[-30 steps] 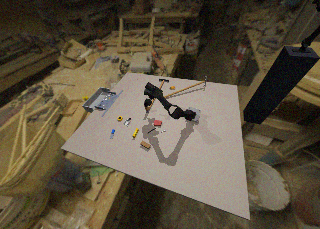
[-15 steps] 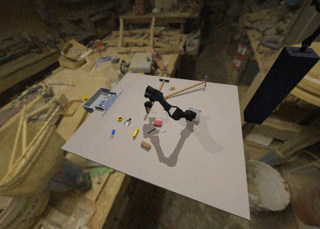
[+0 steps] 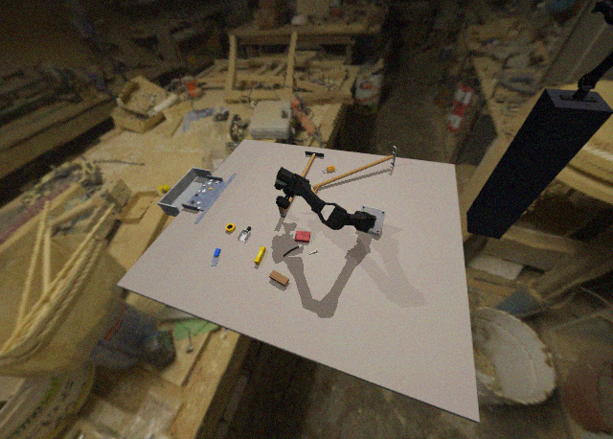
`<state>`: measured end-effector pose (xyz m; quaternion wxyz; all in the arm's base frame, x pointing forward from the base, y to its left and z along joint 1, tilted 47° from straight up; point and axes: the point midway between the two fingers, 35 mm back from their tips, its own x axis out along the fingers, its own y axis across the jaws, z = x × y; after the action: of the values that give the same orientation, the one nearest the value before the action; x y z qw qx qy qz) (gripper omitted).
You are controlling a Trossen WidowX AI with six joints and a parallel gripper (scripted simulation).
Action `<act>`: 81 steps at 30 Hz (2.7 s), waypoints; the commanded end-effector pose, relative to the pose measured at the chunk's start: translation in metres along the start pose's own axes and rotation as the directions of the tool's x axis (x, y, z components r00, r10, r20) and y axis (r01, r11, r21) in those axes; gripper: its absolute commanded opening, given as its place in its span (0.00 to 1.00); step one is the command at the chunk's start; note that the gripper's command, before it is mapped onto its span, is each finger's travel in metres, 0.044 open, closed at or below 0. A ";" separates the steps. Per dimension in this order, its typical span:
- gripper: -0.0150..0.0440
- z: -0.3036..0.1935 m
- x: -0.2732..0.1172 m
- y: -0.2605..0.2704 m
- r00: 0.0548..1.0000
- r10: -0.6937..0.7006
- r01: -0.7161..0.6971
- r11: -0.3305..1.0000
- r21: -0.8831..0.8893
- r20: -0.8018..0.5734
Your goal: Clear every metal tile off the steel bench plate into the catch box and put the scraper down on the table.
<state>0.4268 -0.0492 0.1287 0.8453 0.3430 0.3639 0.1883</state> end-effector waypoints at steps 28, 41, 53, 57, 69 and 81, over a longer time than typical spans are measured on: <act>1.00 -0.004 0.054 0.000 1.000 0.002 -0.002 1.000 0.008 -0.001; 0.60 -0.003 0.051 0.002 1.000 0.005 -0.005 1.000 0.004 0.000; 0.33 -0.003 0.051 0.002 1.000 0.005 -0.005 1.000 0.004 0.000; 0.25 -0.002 0.050 0.001 1.000 0.003 -0.003 1.000 0.005 0.001; 0.25 -0.010 0.041 -0.001 1.000 0.000 0.000 1.000 0.005 0.000; 0.25 -0.024 0.027 -0.004 1.000 -0.002 0.002 1.000 0.004 -0.002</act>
<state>0.4350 -0.0225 0.1006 0.8426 0.3449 0.3667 0.1910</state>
